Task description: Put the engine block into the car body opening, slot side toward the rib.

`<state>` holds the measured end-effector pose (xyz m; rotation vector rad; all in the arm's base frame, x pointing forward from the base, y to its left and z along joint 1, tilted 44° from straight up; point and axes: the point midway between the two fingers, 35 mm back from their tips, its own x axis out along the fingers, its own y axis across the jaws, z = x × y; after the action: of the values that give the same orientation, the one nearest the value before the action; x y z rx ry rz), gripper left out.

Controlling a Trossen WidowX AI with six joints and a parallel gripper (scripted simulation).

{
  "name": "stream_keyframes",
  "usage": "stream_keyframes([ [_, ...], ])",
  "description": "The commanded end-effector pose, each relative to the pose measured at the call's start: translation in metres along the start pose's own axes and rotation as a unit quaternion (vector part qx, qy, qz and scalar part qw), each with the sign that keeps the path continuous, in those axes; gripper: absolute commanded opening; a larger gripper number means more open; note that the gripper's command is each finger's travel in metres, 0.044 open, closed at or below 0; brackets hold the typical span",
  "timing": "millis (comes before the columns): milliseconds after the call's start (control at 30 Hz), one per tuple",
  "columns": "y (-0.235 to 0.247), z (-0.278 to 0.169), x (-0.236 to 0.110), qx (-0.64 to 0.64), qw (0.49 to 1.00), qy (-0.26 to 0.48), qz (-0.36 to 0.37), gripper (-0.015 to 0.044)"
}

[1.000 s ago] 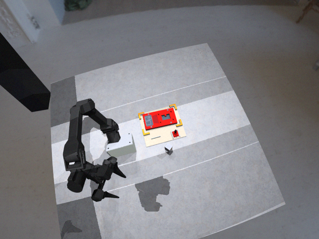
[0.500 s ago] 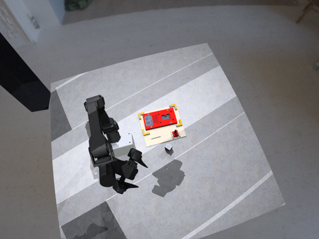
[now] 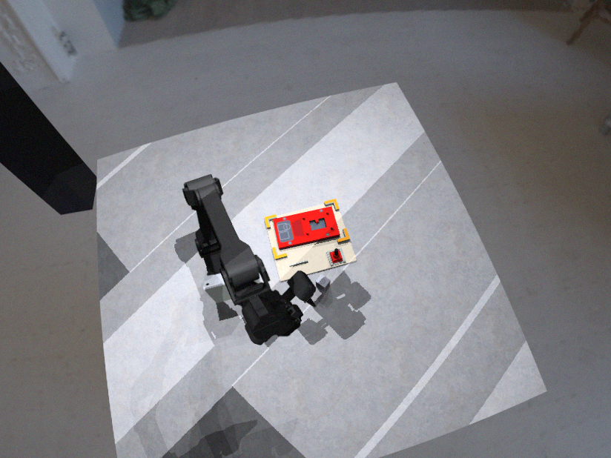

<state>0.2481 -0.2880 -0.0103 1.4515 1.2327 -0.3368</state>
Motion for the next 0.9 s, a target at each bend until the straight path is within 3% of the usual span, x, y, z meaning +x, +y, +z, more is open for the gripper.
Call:
stream_keyframes([
  [0, 0.011, -0.011, 0.015, 0.056, 0.998, 0.023, -0.015, 0.0440],
  [433, 0.052, -0.053, 0.064, 0.252, 0.961, 0.077, -0.088, 0.0440],
  [867, 0.080, -0.105, 0.107, 0.430, 0.879, 0.086, -0.187, 0.0440],
])
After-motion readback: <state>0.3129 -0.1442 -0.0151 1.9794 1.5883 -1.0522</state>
